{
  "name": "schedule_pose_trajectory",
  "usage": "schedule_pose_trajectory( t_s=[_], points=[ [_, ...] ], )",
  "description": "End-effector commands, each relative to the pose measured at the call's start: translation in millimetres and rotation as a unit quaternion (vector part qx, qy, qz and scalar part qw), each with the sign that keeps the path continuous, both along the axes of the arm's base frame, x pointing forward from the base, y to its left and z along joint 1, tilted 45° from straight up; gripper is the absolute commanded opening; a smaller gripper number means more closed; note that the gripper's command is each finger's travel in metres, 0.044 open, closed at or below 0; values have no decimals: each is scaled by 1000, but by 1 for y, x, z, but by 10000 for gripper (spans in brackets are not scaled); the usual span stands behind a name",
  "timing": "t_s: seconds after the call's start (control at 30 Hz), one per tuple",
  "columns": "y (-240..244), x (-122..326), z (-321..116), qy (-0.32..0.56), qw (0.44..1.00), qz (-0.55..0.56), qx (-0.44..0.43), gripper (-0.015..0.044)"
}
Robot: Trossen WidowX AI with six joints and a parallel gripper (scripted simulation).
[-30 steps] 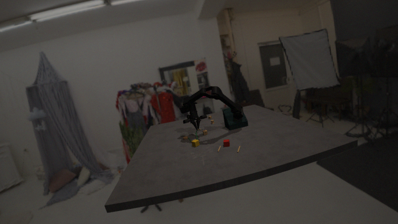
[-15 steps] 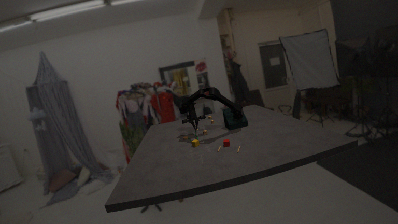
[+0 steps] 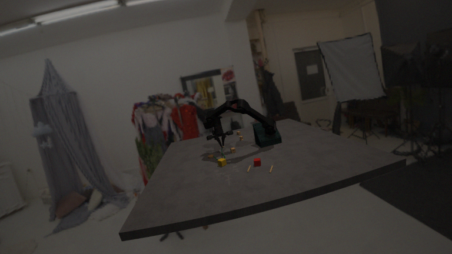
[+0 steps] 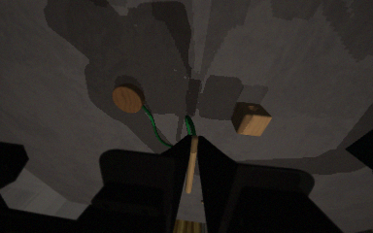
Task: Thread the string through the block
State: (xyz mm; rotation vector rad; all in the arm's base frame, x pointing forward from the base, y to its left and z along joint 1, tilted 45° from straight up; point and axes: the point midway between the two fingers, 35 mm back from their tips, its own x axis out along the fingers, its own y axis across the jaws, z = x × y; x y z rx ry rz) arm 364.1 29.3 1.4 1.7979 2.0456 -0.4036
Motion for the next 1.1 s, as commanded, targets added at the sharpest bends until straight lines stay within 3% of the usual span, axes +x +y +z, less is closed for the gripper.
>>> schedule_pose_trajectory(
  t_s=[0.0,1.07],
  points=[
    [-3,0,-3,-3,1000,2,-4,0],
    [-31,4,-30,-10,999,-1,-36,0]
  ],
)
